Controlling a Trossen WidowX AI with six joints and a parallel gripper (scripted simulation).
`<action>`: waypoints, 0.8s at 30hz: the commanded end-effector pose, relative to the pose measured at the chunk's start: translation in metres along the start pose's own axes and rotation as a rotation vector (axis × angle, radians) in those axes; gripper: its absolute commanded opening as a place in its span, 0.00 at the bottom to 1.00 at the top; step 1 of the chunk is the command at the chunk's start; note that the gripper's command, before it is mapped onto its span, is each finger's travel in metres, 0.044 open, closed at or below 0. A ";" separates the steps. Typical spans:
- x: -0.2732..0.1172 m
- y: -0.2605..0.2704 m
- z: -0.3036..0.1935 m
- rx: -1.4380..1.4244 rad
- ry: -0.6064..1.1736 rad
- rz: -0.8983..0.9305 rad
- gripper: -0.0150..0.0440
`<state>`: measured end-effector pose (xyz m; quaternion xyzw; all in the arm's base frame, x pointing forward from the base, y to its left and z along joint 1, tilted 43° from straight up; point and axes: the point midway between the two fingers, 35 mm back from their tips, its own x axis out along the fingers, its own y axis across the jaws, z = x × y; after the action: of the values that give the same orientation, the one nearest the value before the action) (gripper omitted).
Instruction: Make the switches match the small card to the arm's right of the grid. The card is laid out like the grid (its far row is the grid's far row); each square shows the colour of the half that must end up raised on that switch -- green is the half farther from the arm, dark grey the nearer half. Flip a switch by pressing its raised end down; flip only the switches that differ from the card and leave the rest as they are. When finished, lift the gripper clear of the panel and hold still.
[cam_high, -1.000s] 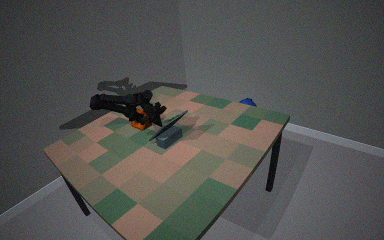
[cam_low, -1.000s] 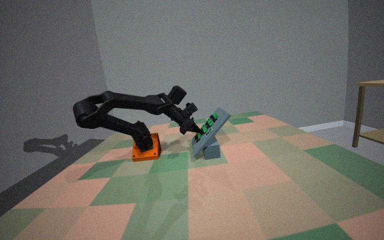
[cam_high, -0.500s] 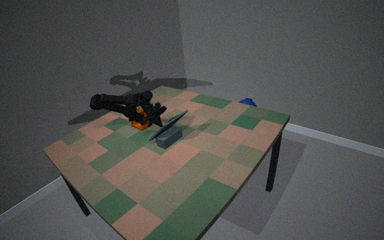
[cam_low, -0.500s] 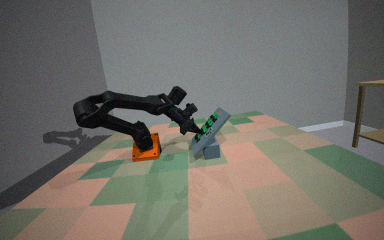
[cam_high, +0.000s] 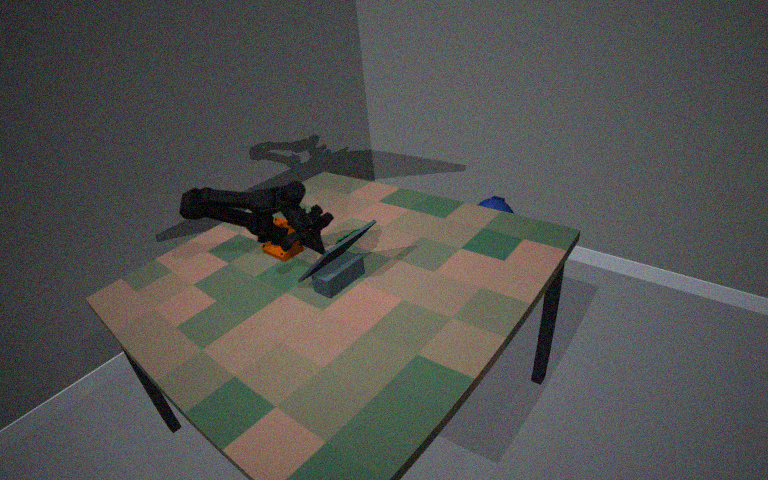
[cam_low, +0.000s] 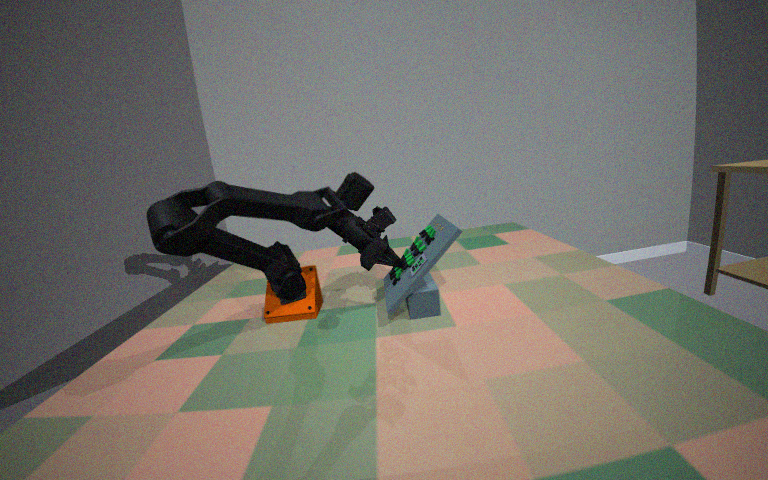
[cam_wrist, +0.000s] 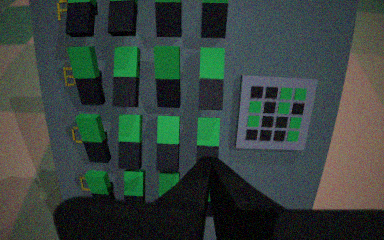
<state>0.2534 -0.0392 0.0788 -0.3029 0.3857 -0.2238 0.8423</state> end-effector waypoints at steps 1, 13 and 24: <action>0.001 0.001 0.000 -0.003 -0.002 0.005 0.25; 0.002 0.001 0.000 -0.003 -0.002 0.005 0.25; 0.004 0.001 0.000 -0.003 -0.002 0.005 0.25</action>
<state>0.2551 -0.0413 0.0769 -0.3033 0.3861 -0.2239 0.8419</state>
